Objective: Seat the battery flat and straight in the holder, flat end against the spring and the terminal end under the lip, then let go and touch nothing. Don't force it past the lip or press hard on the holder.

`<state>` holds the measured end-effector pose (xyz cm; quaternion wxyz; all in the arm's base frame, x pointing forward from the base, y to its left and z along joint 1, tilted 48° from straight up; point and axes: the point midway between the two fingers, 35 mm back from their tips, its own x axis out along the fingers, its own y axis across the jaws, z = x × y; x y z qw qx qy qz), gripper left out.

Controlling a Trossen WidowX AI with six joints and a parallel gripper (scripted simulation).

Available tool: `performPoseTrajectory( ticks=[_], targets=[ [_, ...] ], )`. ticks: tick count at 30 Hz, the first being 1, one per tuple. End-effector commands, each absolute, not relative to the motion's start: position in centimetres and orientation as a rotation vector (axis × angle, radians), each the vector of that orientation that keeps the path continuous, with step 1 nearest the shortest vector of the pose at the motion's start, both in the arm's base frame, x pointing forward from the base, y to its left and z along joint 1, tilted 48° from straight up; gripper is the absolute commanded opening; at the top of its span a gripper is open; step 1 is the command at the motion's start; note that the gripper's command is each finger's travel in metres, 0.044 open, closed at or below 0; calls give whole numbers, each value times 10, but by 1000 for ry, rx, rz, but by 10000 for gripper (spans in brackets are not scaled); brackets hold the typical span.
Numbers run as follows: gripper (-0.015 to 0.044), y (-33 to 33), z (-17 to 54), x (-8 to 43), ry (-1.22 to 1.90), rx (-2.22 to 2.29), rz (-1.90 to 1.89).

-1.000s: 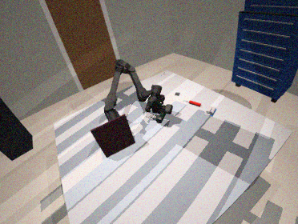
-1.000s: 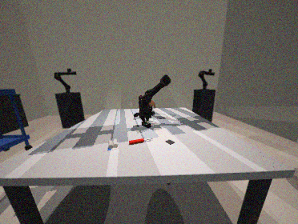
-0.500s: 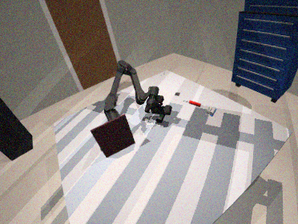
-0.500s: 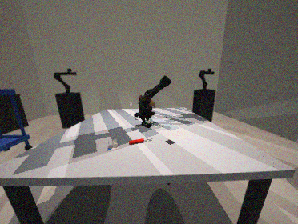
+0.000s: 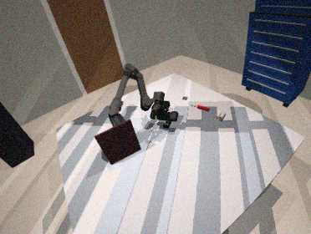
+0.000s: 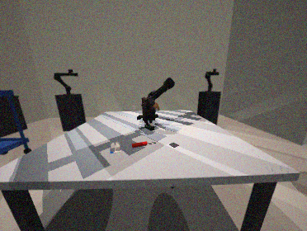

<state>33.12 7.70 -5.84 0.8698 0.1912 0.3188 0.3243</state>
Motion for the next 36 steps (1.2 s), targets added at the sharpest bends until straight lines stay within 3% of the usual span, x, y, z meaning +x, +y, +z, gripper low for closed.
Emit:
performPoseTrajectory(
  ticks=[1, 36],
  targets=[
    [82, 76, -62, 326, 674, 403, 676],
    [82, 72, -71, 330, 723, 360, 664]
  ],
)
